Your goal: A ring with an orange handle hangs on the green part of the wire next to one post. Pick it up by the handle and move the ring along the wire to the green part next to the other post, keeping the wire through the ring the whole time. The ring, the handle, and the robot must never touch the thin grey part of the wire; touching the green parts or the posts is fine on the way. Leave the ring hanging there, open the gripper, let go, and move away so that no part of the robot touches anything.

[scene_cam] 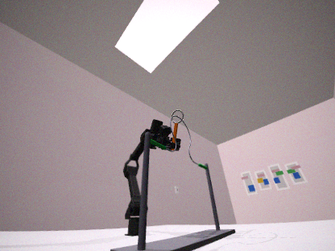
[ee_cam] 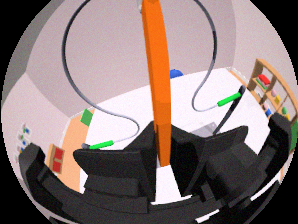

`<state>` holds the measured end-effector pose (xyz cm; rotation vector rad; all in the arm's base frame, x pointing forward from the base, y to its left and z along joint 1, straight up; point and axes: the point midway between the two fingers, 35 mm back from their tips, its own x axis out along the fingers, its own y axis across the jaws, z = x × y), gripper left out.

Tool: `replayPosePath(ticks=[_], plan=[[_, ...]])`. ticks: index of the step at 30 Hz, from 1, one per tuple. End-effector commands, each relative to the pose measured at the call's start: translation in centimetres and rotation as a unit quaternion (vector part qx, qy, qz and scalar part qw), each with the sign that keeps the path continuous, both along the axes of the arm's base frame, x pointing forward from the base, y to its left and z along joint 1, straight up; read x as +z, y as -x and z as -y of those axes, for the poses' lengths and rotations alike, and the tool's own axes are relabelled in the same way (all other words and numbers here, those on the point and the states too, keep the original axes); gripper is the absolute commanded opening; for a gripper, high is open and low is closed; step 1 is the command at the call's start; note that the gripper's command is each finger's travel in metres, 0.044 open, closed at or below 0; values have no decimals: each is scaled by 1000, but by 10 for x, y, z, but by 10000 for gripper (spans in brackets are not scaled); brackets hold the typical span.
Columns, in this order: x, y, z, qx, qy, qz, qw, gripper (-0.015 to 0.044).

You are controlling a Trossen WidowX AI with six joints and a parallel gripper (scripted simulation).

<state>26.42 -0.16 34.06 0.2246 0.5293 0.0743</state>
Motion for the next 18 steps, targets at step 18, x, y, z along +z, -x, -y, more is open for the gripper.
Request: replayPosePath(ticks=[18], plan=[[-1,-1,12,-3,141,22,990,-150]])
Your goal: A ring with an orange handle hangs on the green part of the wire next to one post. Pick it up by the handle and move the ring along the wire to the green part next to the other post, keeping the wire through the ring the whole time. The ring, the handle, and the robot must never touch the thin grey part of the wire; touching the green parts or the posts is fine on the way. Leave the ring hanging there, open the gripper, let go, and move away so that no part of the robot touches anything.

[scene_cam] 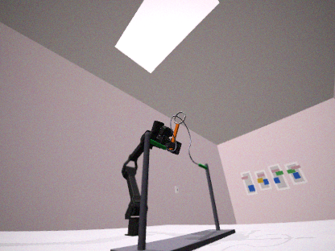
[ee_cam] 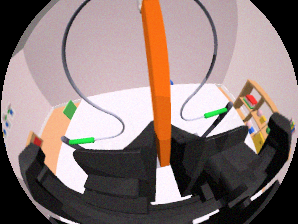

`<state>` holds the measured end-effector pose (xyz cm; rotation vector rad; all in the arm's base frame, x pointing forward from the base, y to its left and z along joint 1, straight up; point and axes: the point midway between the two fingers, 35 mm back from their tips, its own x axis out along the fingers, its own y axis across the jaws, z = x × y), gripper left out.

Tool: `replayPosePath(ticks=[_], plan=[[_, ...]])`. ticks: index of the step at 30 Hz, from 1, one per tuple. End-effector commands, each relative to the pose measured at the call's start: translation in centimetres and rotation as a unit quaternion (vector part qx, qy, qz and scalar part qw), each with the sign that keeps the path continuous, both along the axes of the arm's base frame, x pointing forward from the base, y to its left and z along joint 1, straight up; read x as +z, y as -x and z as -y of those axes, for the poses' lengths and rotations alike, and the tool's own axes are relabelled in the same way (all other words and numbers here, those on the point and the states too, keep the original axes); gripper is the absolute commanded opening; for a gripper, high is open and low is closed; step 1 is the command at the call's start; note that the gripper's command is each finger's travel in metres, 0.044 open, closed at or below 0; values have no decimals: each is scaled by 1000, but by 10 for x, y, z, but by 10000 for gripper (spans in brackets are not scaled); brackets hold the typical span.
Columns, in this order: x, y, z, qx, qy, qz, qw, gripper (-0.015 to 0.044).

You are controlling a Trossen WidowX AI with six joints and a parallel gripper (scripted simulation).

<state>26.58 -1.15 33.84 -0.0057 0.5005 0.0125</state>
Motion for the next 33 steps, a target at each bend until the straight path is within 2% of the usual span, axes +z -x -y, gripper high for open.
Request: replayPosePath(ticks=[1,33], plan=[[1,0,3,-1,31,7,1000,-150],[5,-2,20,-2,237,36,971,-150]])
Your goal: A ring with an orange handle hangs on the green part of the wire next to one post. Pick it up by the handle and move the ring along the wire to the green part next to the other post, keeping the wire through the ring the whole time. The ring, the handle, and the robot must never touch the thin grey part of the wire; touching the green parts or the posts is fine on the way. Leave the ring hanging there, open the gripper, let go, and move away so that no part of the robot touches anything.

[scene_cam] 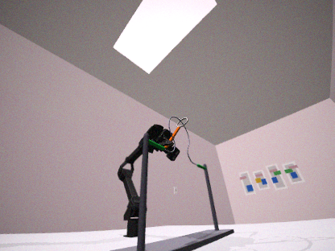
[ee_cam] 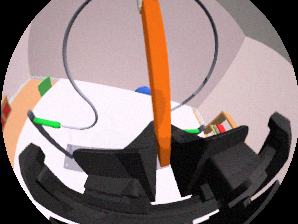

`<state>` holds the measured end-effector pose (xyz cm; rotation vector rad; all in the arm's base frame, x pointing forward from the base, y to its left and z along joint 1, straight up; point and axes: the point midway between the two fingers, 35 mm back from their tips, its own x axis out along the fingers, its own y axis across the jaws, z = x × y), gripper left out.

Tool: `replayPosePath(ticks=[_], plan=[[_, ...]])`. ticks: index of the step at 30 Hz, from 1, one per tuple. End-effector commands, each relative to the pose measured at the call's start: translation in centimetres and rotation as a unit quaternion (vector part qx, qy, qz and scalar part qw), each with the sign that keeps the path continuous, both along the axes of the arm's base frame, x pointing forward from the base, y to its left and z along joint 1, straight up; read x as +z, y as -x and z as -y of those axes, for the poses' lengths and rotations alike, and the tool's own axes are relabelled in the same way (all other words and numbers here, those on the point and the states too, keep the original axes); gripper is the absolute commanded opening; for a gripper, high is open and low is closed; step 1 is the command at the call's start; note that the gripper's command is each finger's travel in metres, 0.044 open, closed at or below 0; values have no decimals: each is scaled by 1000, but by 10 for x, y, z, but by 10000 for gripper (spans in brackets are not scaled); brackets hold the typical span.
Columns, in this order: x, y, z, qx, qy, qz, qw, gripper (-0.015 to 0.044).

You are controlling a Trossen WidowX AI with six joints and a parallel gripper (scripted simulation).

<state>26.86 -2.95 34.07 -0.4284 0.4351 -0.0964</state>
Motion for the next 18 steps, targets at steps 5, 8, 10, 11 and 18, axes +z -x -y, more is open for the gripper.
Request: replayPosePath(ticks=[5,8,10,11,18], plan=[[4,1,4,-1,56,11,998,-150],[5,0,6,-1,76,14,997,-150],[5,0,7,-1,89,16,996,-150],[6,0,7,-1,95,17,995,-150],[8,0,11,-1,141,23,990,-150]])
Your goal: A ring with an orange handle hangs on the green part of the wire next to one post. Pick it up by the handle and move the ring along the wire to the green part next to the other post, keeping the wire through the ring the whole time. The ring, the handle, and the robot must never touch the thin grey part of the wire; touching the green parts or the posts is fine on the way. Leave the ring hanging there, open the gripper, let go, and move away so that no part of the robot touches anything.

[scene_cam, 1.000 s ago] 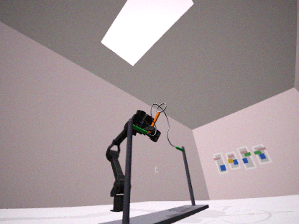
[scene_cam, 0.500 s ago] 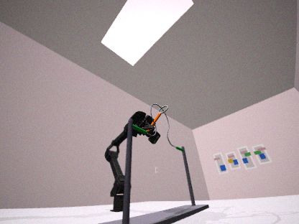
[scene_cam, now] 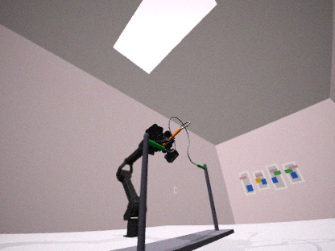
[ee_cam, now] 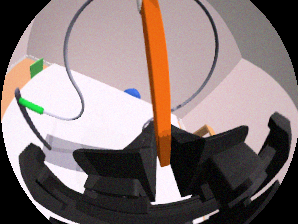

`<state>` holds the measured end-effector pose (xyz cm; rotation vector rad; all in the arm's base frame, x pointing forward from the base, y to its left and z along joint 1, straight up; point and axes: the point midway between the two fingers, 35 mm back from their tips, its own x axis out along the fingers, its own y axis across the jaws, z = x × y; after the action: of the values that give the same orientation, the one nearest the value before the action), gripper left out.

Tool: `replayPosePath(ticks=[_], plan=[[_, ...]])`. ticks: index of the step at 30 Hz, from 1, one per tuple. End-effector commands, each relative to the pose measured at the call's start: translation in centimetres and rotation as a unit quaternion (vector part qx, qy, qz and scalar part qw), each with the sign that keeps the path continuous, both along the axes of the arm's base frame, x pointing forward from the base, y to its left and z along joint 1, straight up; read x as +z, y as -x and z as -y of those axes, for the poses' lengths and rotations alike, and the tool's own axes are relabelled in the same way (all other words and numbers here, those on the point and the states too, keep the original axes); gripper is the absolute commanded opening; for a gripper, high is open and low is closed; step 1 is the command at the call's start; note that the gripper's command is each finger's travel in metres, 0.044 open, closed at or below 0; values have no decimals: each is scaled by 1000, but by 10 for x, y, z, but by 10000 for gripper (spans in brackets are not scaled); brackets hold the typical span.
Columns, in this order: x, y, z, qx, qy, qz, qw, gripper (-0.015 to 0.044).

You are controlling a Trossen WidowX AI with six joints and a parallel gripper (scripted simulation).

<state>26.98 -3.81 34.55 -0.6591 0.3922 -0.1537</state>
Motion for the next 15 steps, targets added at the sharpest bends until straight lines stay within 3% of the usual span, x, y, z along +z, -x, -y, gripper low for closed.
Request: replayPosePath(ticks=[1,15], plan=[[4,1,2,-2,30,8,1000,-150],[9,0,8,-2,121,20,992,-150]])
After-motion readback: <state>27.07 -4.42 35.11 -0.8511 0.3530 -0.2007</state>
